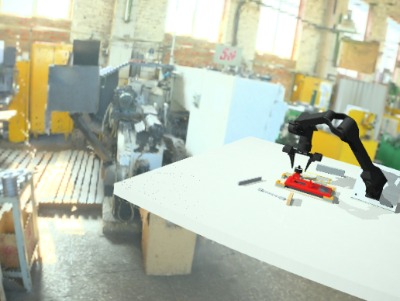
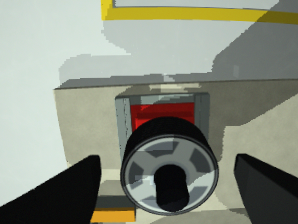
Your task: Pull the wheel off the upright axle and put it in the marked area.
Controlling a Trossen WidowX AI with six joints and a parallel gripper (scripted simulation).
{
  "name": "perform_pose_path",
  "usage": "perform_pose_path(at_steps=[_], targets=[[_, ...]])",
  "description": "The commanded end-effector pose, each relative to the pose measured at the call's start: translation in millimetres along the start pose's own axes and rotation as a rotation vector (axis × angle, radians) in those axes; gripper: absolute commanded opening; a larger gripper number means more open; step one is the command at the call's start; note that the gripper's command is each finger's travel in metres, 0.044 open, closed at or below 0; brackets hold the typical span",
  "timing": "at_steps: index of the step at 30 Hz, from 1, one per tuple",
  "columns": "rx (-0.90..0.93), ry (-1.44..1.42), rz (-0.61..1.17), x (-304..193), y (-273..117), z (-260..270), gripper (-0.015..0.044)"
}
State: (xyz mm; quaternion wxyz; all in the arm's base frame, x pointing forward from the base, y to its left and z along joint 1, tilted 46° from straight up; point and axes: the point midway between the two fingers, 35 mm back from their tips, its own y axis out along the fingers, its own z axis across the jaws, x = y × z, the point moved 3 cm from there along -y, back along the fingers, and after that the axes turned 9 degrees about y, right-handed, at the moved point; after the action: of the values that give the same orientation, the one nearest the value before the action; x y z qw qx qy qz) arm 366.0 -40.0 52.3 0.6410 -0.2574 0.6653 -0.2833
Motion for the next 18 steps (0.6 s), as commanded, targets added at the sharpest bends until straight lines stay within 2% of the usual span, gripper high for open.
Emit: perform_pose_path(at_steps=[1,3,11,16,18], targets=[[0.000,0.000,0.000,0.2,-0.8,0.1,0.0247],[0.000,0.000,0.000,0.2,-0.8,0.1,0.0195],[0.000,0.000,0.000,0.2,-0.8,0.1,0.0142],[0.000,0.000,0.000,0.2,-1.6,0.1,0.0010],[0.000,0.000,0.000,0.2,-2.2,0.2,0.0000]])
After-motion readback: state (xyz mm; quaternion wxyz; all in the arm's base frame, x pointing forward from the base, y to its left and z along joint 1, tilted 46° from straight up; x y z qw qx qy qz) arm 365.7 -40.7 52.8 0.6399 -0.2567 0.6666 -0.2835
